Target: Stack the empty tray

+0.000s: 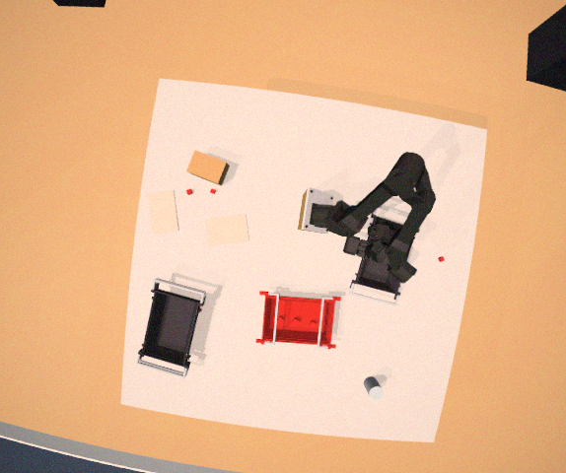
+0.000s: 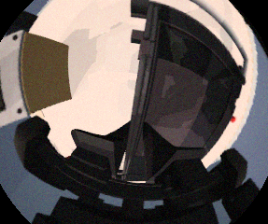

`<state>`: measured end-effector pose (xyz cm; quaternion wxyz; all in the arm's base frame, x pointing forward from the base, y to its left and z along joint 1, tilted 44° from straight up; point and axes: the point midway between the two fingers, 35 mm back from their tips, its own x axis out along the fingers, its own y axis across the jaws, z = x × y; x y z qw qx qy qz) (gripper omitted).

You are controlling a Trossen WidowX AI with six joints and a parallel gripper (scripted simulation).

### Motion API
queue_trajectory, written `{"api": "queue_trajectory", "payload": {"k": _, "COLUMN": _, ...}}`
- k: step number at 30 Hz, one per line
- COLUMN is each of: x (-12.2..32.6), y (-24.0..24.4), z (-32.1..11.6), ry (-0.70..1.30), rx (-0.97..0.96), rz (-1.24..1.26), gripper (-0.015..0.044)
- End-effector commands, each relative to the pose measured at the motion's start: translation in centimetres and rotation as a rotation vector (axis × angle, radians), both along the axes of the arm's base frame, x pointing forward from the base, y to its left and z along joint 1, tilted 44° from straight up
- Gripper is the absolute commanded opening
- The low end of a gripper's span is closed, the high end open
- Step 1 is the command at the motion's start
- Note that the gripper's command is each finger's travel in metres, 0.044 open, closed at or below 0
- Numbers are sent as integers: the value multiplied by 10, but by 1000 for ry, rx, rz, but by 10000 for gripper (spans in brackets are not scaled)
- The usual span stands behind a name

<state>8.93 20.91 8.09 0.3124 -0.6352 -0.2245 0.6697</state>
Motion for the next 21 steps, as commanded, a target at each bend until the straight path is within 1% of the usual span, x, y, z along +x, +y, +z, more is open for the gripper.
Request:
{"api": "queue_trajectory", "payload": {"k": 1, "x": 3, "y": -9, "z": 7, "ry": 0, "rx": -11, "rz": -7, "gripper": 0}}
{"api": "queue_trajectory", "payload": {"k": 15, "x": -2, "y": -46, "z": 44, "ry": 0, "rx": -4, "rz": -9, "gripper": 0}}
{"api": "queue_trajectory", "payload": {"k": 21, "x": -3, "y": -48, "z": 48, "ry": 0, "rx": -3, "rz": -9, "gripper": 0}}
